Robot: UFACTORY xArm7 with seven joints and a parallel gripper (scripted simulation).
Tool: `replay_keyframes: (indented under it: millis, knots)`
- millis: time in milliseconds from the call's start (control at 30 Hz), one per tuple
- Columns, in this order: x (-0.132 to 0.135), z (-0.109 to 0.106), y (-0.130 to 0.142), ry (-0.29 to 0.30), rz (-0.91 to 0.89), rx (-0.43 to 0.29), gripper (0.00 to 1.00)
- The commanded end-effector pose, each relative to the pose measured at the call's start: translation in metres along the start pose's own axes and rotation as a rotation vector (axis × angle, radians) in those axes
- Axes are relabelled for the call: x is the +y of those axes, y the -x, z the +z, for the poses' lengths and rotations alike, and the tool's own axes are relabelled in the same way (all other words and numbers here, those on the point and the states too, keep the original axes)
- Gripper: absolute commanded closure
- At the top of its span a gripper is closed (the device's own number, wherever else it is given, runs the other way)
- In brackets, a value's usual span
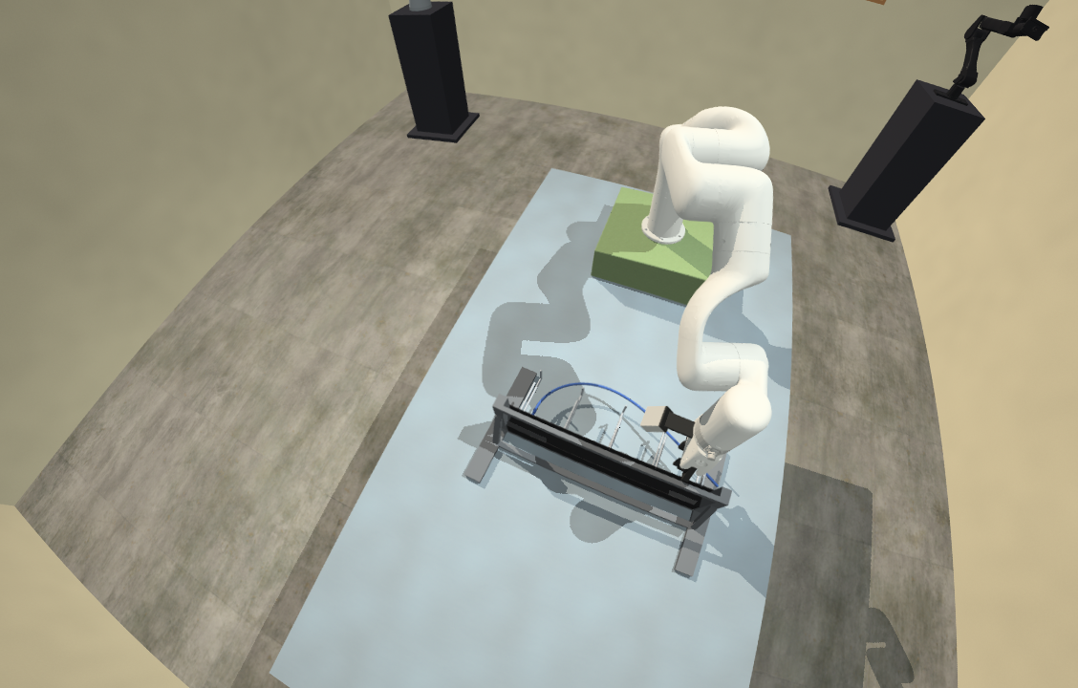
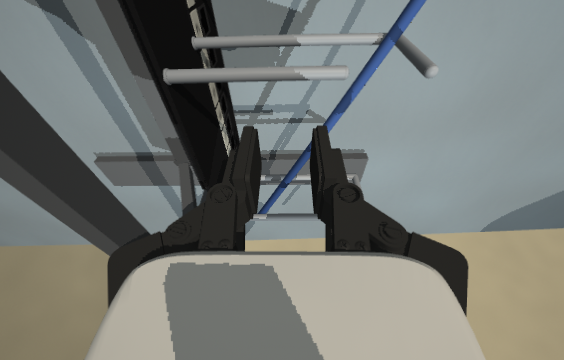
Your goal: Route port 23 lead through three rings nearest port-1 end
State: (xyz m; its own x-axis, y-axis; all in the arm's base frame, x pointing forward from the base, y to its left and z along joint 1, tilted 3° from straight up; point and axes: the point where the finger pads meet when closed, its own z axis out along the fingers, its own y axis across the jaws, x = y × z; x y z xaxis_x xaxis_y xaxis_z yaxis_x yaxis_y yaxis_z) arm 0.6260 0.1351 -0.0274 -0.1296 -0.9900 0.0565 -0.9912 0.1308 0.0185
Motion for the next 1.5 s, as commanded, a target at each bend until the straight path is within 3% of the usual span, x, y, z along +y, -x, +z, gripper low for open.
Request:
replay_keyframes:
  millis: [0,633,1067,1100,1467]
  knots:
    - [-0.002,-0.011,0.001,-0.006,0.000,-0.002,0.67]
    - [-0.002,-0.060,0.001,-0.006,0.000,-0.002,0.67]
    - [-0.001,-0.067,0.001,-0.006,0.000,-0.002,0.67]
    - [-0.001,-0.067,0.001,-0.006,0.000,-0.002,1.00]
    - [-0.001,-0.067,0.001,-0.006,0.000,-0.002,1.00]
